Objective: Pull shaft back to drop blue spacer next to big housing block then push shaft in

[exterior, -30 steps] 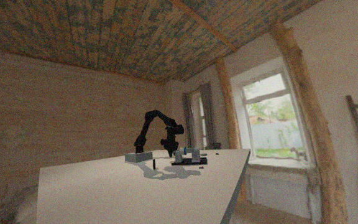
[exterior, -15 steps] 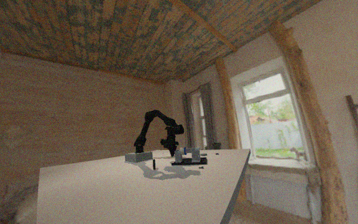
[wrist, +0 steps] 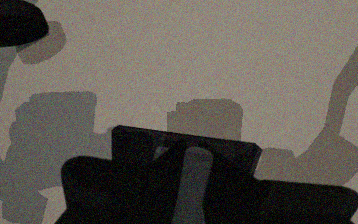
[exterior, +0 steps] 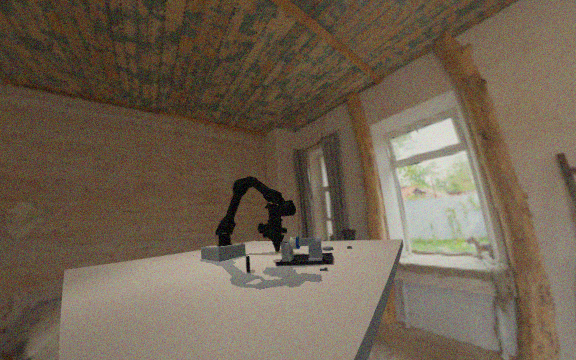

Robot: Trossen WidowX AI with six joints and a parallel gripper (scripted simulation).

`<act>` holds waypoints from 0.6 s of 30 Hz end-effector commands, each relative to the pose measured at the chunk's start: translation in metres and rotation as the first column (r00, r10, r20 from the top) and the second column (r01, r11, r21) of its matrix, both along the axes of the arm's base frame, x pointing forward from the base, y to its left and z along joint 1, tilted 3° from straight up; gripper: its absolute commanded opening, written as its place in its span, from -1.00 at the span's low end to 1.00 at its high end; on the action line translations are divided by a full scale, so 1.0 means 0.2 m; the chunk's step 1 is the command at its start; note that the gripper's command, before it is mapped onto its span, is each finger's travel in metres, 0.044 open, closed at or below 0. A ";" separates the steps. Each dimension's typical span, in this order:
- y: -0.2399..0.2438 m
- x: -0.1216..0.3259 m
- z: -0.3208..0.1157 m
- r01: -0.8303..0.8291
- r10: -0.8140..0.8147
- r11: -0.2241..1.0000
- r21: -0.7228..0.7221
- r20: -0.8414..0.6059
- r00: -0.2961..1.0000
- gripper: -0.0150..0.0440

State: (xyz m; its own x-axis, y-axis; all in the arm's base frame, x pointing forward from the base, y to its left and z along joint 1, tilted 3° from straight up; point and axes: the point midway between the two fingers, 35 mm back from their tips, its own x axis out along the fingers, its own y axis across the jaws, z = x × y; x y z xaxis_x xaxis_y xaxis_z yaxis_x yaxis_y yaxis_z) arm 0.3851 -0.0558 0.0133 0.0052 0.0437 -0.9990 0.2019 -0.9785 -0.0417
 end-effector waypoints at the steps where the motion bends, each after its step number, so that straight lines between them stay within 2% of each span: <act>1: -0.01 -0.02 0.00 0.002 -0.002 1.000 -0.003 -0.004 1.000 -0.49; 18: -0.02 -0.07 0.00 0.002 -0.002 1.000 -0.004 -0.005 1.000 -0.49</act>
